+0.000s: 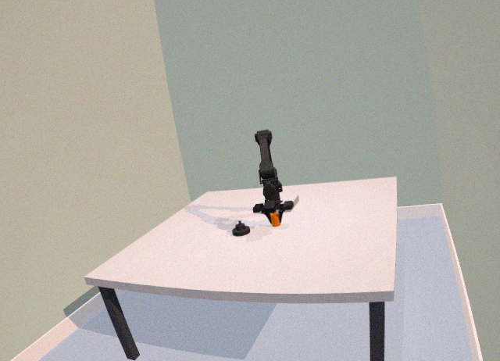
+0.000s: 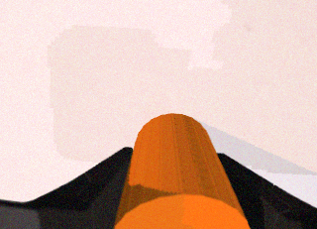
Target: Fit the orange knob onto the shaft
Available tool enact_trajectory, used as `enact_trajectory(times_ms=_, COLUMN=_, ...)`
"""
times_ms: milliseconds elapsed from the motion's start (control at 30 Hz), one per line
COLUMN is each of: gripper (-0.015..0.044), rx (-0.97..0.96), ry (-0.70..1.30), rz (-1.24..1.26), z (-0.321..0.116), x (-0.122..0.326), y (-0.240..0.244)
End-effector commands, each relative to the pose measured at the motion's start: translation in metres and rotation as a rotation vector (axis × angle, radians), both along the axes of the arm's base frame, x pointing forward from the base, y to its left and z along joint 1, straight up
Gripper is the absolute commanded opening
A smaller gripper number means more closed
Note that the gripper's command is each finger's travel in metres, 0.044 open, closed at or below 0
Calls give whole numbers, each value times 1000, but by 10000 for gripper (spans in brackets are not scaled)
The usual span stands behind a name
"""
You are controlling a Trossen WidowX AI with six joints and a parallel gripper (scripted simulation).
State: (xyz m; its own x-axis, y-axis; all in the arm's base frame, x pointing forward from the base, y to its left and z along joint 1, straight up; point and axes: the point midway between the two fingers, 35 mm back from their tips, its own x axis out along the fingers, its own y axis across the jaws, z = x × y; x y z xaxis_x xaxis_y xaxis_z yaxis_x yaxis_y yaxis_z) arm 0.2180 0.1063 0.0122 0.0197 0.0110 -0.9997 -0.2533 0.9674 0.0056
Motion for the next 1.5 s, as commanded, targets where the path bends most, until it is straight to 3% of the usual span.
enact_trajectory(times_ms=0, gripper=144, rx=-2, ry=-2, rz=-6, z=0, x=0, y=0)
enact_trajectory(times_ms=233, gripper=0, rx=9, ry=-63, rz=-53, z=16, x=17, y=1)
enact_trajectory(times_ms=1033, gripper=0, rx=0, ry=-5, rz=-7, z=137, x=0, y=10)
enact_trajectory(times_ms=1467, gripper=0, rx=0, ry=5, rz=-39, z=137, x=9, y=1)
